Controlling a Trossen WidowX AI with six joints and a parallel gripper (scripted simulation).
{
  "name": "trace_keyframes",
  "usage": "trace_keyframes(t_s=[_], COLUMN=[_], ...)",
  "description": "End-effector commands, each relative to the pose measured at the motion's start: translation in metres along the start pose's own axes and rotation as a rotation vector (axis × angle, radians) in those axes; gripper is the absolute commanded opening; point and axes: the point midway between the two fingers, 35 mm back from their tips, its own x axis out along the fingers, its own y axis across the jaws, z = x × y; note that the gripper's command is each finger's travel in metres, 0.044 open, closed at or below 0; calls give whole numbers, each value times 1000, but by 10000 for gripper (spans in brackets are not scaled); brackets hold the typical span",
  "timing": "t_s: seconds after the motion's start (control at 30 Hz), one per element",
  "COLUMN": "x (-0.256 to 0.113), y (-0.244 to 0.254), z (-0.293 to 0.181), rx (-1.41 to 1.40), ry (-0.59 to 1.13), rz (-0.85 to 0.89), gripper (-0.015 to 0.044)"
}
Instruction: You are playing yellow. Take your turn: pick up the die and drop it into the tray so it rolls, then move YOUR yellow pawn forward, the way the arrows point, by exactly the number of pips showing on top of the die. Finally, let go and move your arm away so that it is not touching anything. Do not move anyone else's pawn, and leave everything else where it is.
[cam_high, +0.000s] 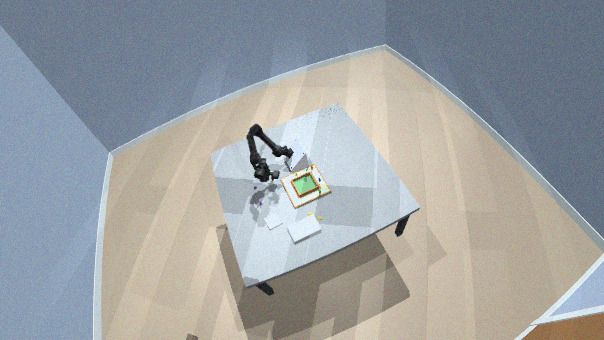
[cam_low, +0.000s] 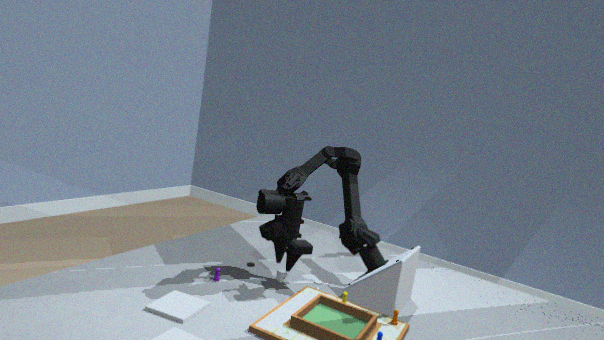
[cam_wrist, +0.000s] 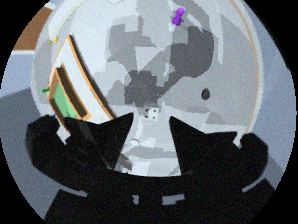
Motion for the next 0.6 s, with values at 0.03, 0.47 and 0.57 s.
trace_keyframes(t_s=[0.03, 0.47, 0.57], x=[10, 30, 30], y=[2, 2, 2], z=[-2, -2, -2], rx=[-10, -10, -10], ry=[7, 5, 5], rz=[4, 2, 2], gripper=[275, 275, 222])
